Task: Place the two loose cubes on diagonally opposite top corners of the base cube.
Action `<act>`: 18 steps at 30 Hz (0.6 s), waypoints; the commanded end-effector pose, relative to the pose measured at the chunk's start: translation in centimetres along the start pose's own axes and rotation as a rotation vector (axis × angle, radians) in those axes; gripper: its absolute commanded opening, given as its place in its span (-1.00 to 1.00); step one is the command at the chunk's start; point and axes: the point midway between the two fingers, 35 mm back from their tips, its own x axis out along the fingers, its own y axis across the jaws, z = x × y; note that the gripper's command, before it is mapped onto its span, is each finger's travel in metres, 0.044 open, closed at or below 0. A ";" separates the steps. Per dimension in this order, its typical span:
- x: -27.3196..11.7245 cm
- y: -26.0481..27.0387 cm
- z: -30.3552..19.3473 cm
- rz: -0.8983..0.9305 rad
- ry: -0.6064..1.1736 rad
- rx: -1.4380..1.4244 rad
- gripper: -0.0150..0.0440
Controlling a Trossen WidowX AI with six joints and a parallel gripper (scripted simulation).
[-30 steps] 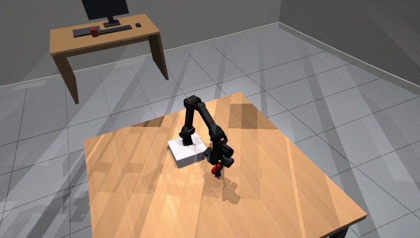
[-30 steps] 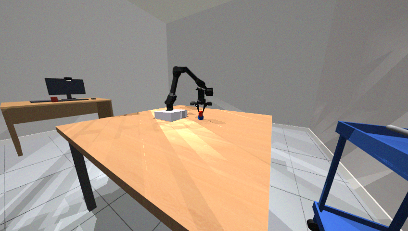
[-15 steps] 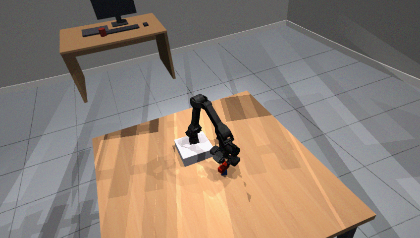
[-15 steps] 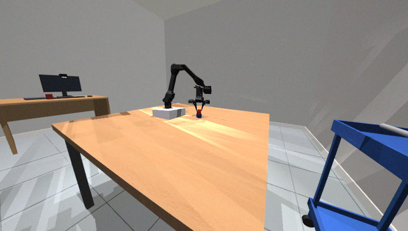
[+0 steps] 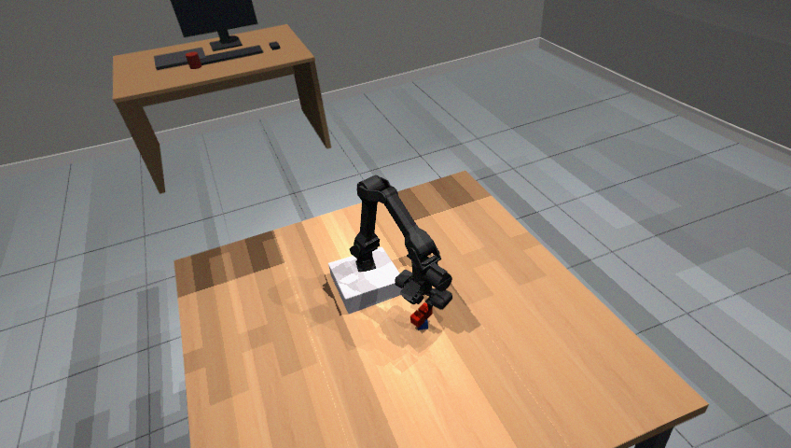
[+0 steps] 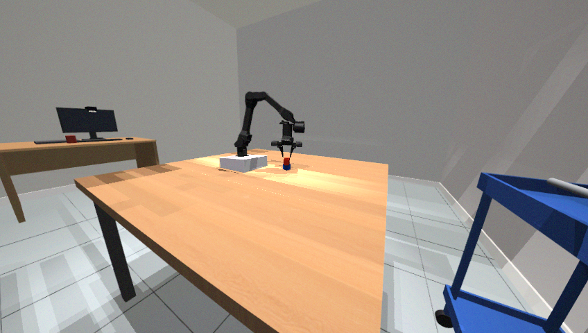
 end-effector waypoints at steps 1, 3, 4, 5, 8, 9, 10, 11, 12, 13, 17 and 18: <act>-0.8 0.3 0.0 0.013 -0.003 -0.004 0.20; -1.0 0.3 0.0 0.013 -0.003 -0.004 0.20; -1.1 0.3 0.0 0.013 -0.003 -0.004 0.20; -1.2 0.3 0.0 0.013 -0.003 -0.004 0.20; -1.6 0.3 0.0 0.013 -0.003 -0.004 0.20; -1.7 0.3 0.0 0.013 -0.003 -0.004 0.20; -1.8 0.3 0.0 0.013 -0.003 -0.004 0.20; -1.9 0.3 0.0 0.013 -0.003 -0.004 0.20; -2.0 0.3 0.0 0.013 -0.003 -0.004 0.20; -2.1 0.3 0.0 0.014 -0.003 -0.004 0.20; -2.6 0.3 0.0 0.014 -0.003 -0.004 0.20; -2.7 0.3 0.0 0.014 -0.003 -0.004 0.20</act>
